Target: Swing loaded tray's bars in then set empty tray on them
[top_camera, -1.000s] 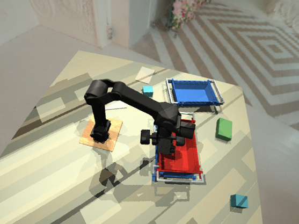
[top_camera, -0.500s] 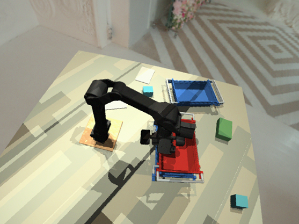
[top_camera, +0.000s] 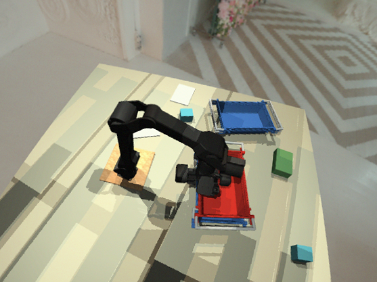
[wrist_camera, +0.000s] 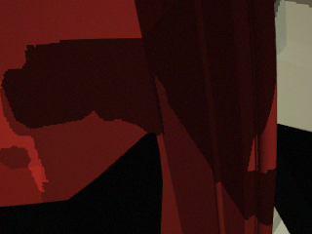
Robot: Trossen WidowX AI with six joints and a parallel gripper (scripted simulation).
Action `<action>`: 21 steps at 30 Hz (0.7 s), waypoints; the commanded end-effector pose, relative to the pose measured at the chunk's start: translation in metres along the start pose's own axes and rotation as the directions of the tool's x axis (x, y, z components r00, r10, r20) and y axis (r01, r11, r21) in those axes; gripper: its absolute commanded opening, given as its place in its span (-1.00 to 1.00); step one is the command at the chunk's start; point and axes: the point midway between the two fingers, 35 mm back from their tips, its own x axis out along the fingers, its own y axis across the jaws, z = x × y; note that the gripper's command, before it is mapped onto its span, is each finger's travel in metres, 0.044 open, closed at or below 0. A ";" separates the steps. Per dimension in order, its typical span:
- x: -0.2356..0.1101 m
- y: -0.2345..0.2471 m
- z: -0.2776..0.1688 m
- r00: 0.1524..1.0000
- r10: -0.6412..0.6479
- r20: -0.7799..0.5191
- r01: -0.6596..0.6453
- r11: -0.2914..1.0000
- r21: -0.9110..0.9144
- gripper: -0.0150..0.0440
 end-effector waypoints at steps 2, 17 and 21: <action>0.000 -0.001 0.001 1.000 -0.003 0.005 0.003 1.000 0.004 0.35; 0.000 0.000 0.000 1.000 0.000 0.000 0.000 1.000 0.000 1.00; 0.000 0.000 0.000 1.000 0.000 0.000 0.000 1.000 0.000 1.00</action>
